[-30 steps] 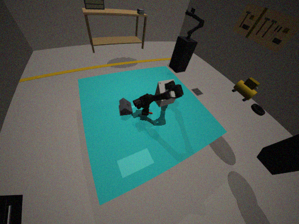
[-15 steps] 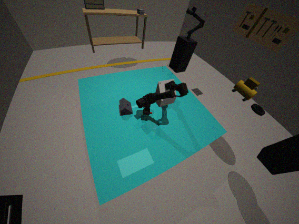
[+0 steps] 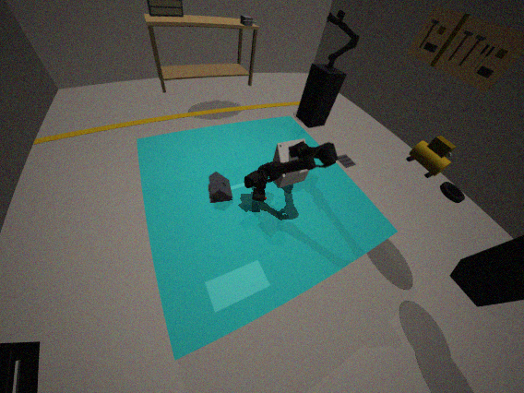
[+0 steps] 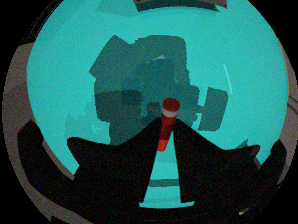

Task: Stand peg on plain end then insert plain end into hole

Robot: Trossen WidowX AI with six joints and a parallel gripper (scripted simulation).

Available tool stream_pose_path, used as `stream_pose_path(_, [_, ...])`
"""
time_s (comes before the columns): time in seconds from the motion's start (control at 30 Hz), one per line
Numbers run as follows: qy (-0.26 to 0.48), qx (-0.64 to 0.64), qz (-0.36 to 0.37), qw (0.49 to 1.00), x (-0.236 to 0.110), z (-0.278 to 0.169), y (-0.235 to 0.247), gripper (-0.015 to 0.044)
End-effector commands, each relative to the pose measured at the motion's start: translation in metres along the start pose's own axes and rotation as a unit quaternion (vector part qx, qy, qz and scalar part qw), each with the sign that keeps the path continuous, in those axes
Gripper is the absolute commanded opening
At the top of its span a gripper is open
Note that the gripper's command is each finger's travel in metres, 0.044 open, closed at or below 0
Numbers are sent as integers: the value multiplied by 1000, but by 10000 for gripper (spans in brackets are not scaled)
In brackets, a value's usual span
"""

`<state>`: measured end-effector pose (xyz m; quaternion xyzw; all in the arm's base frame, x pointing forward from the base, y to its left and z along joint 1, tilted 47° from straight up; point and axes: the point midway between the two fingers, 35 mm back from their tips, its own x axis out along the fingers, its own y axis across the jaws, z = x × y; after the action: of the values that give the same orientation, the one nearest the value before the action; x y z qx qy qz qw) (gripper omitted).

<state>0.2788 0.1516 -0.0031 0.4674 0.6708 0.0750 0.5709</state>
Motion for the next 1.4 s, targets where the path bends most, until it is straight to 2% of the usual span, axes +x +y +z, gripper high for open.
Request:
stream_pose_path(0.0, [-19,0,2,1000,-3,-1,1,49])
stream_pose_path(1.37, [-195,1,2,981,-22,-17,1,49])
